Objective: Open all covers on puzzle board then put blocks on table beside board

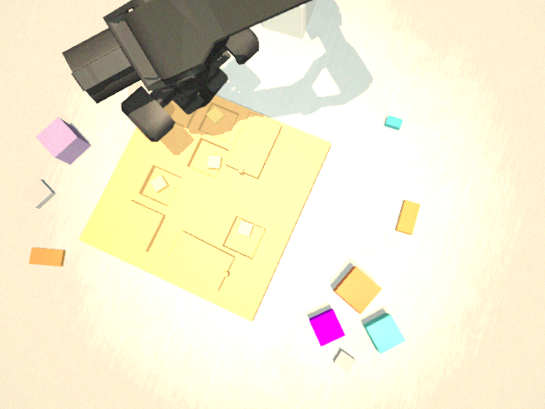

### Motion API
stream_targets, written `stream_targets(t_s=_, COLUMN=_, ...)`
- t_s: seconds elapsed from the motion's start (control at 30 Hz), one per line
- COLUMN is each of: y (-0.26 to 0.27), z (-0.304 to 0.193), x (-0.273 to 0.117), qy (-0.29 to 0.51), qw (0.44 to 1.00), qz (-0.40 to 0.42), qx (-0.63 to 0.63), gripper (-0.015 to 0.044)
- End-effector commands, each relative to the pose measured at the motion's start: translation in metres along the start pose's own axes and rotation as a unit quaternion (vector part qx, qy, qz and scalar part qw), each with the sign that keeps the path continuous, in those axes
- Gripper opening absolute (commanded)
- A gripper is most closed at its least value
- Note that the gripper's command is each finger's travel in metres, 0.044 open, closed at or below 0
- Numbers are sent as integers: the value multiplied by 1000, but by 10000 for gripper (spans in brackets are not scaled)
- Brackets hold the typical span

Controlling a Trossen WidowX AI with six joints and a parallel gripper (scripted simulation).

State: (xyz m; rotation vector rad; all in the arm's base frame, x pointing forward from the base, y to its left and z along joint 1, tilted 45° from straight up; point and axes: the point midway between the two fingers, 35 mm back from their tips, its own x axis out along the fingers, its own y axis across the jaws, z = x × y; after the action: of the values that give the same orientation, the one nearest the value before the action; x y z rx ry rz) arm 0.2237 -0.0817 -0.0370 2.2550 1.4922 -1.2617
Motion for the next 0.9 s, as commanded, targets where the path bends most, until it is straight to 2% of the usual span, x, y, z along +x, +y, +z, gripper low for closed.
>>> stream_targets(t_s=0.0, y=-3, z=1, x=8, qy=-1, qw=1000, qz=-3, qx=8, gripper=0)
stream_targets(t_s=0.33, y=-4, z=1, x=50, qy=0, qw=1000, qz=-4, qx=8, gripper=0)
stream_targets(t_s=0.87, y=-6, z=1, x=61, qy=1, qw=1000, qz=-4, qx=8, gripper=0)
